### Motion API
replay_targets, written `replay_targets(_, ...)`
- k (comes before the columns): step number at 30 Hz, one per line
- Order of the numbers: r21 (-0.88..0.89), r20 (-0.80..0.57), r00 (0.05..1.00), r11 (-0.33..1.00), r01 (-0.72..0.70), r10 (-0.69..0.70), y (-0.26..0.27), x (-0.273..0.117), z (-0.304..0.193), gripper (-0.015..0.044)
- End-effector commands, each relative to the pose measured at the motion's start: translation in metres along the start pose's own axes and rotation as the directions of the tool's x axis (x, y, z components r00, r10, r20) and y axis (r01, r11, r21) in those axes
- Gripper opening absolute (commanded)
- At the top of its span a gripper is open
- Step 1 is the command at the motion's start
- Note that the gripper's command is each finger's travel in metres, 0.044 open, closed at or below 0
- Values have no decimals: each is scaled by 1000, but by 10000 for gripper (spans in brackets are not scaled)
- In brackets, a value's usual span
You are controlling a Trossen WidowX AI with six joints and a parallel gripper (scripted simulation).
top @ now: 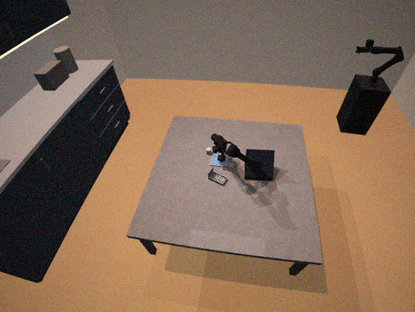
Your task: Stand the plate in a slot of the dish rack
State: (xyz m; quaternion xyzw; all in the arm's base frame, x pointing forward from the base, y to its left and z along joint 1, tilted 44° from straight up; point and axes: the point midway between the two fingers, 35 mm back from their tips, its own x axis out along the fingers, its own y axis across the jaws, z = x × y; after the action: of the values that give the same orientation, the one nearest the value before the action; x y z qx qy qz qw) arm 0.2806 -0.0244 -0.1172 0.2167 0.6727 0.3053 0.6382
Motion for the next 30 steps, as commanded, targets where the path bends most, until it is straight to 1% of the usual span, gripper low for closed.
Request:
replay_targets(1, 4, 4, 1000, 1000, -4, 4, 0, 6, 0, 400)
replay_targets(6, 4, 4, 1000, 1000, -5, 5, 0, 13, 0, 400)
replay_targets(15, 4, 4, 1000, 1000, -5, 5, 0, 13, 0, 395)
replay_targets(25, 4, 4, 1000, 1000, -5, 5, 0, 13, 0, 329)
replay_targets(28, 4, 4, 1000, 1000, -4, 4, 0, 10, 1, 250)
replay_targets(30, 4, 5, 1000, 1000, -2, 2, -2, 0, 4, 198)
